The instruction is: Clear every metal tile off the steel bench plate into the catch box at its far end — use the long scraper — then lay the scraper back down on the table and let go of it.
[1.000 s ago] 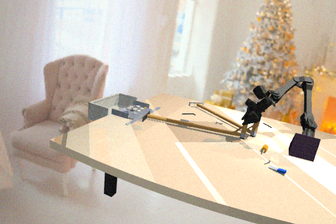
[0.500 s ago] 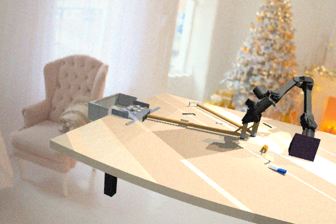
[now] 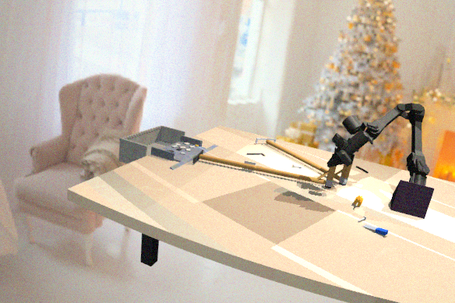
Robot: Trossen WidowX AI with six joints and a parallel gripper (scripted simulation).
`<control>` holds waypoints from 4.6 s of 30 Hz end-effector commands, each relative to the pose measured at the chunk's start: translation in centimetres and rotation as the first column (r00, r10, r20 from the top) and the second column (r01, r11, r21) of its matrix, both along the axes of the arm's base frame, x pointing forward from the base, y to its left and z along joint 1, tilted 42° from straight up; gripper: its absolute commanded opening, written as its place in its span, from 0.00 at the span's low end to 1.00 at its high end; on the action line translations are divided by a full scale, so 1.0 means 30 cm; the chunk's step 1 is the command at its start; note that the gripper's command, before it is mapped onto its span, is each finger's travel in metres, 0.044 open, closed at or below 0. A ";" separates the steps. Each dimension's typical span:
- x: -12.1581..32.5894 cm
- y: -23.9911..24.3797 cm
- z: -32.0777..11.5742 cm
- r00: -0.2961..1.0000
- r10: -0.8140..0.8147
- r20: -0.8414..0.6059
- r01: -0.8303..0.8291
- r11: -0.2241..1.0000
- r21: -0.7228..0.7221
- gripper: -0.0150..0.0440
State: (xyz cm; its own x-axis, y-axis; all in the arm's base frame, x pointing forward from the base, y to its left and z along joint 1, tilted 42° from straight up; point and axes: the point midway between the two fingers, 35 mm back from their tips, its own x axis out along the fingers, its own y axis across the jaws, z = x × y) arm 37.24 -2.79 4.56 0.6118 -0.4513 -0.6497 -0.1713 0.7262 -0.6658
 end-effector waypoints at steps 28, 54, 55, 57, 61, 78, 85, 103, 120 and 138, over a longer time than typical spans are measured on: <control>0.018 -0.069 0.069 0.999 -0.040 0.035 0.040 0.999 -0.003 0.25; 0.024 -0.146 0.143 0.993 -0.087 0.080 0.088 0.996 -0.005 0.25; 0.024 -0.148 0.146 0.992 -0.090 0.083 0.091 0.996 -0.006 0.25; 0.022 -0.153 0.151 0.991 -0.097 0.089 0.098 0.995 -0.006 0.25; 0.017 -0.155 0.154 0.988 -0.112 0.103 0.113 0.994 -0.007 0.25; 0.008 -0.102 0.106 0.986 -0.123 0.113 0.124 0.992 -0.006 0.25; 0.005 -0.080 0.086 0.986 -0.123 0.113 0.125 0.992 -0.006 0.25; -0.055 -0.068 0.085 0.986 -0.123 0.112 0.125 0.992 -0.006 0.25; -0.151 -0.075 0.097 0.986 -0.123 0.111 0.125 0.992 -0.006 0.25; -0.246 -0.082 0.096 0.986 -0.124 0.110 0.125 0.992 -0.006 0.25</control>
State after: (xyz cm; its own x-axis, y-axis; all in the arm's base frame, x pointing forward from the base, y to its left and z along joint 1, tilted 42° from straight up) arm 30.08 -5.28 7.17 0.6112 -0.5358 -0.5825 -0.0159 0.7276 -0.6859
